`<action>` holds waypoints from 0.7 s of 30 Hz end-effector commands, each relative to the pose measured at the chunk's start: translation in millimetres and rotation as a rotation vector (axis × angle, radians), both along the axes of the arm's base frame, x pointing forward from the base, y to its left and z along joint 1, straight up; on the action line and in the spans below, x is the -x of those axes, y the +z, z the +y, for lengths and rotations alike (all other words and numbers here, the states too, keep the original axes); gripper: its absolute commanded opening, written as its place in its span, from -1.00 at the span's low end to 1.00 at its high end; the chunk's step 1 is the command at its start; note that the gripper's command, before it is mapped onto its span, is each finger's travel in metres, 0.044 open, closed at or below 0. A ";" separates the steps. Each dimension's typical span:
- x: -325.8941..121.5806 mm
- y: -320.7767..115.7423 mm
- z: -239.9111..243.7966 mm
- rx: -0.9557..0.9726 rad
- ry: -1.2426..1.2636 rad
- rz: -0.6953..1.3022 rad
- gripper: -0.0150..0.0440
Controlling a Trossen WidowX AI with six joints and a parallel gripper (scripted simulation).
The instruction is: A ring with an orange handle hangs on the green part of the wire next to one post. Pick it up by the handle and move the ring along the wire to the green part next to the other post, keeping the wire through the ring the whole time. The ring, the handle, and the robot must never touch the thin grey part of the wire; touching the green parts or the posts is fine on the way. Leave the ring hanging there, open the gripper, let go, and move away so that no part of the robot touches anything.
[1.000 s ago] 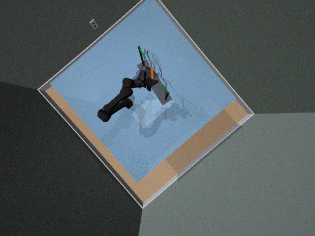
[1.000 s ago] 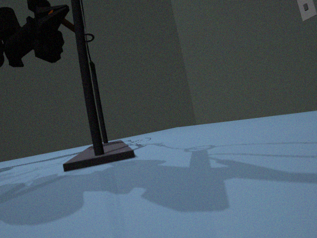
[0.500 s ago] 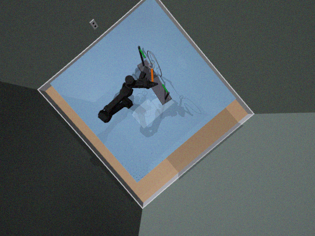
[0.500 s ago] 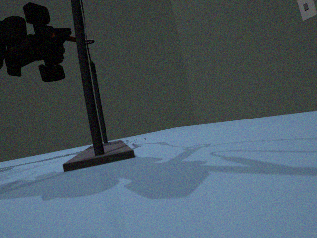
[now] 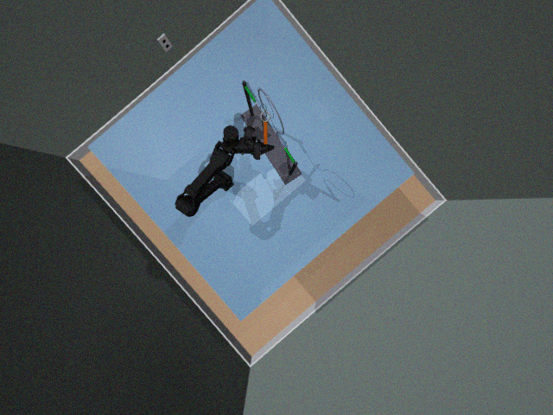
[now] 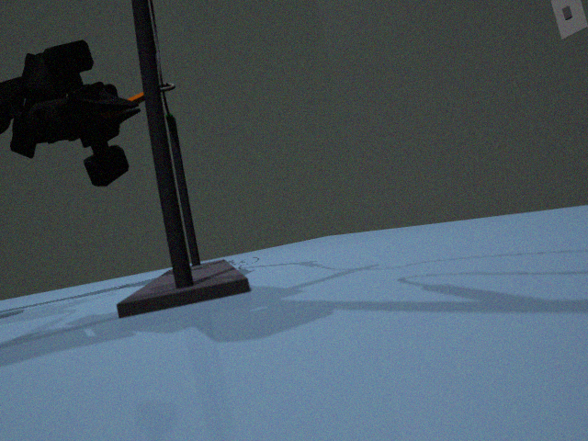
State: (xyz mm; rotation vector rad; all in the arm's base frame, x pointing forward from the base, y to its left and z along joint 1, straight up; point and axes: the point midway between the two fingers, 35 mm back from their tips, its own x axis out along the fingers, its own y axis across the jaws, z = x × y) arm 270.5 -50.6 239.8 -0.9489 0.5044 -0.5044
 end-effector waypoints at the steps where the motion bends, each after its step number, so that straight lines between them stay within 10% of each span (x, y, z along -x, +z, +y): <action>1: -2.3 -13.6 9.9 -0.117 -0.006 -0.013 -1.00; 21: -10.3 -54.9 67.5 -0.593 0.001 -0.074 -1.00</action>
